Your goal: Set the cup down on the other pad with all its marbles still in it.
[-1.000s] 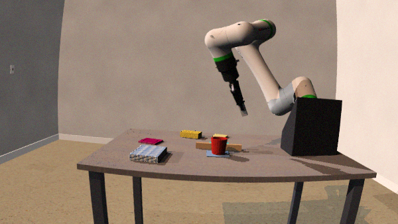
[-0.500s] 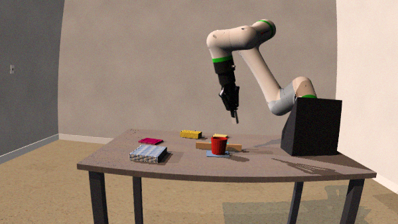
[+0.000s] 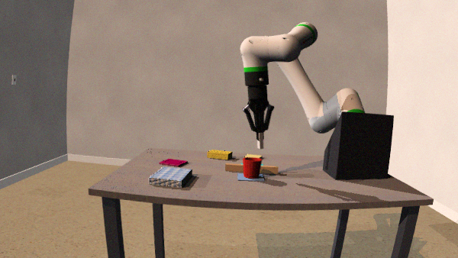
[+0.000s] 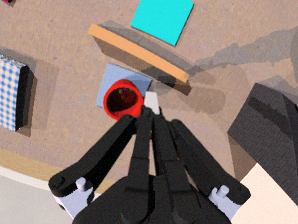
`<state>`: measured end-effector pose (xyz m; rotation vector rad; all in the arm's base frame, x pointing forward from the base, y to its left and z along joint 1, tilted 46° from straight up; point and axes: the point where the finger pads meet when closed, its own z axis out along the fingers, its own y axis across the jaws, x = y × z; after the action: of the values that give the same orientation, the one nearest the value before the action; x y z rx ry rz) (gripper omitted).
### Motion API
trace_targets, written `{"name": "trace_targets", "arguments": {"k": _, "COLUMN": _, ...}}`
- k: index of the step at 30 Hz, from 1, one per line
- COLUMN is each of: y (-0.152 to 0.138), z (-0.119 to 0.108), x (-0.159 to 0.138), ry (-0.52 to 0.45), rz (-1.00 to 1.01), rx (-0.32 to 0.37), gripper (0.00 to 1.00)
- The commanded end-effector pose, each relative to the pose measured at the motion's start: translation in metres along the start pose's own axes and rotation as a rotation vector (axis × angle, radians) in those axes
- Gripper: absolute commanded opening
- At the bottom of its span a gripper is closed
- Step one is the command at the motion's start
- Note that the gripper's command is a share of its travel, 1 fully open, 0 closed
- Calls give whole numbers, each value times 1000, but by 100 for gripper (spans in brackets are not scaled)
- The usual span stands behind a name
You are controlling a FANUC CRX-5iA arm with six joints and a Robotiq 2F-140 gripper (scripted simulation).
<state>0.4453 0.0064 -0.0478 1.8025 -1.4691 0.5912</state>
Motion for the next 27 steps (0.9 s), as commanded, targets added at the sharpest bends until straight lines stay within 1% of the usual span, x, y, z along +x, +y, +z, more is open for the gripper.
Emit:
{"name": "trace_targets", "arguments": {"k": 1, "y": -16, "z": 2, "x": -9, "ry": -15, "rz": 154, "rx": 59, "gripper": 0}}
{"name": "trace_targets", "arguments": {"k": 9, "y": -34, "z": 3, "x": -22, "ry": -59, "rz": 336, "rx": 114, "gripper": 0}}
{"name": "trace_targets", "arguments": {"k": 23, "y": -37, "z": 3, "x": -24, "ry": -66, "rz": 361, "rx": 121, "gripper": 0}}
{"name": "trace_targets", "arguments": {"k": 24, "y": -37, "z": 3, "x": -24, "ry": -66, "rz": 361, "rx": 121, "gripper": 59}}
{"name": "trace_targets", "arguments": {"k": 27, "y": -37, "z": 3, "x": -24, "ry": -66, "rz": 361, "rx": 121, "gripper": 59}}
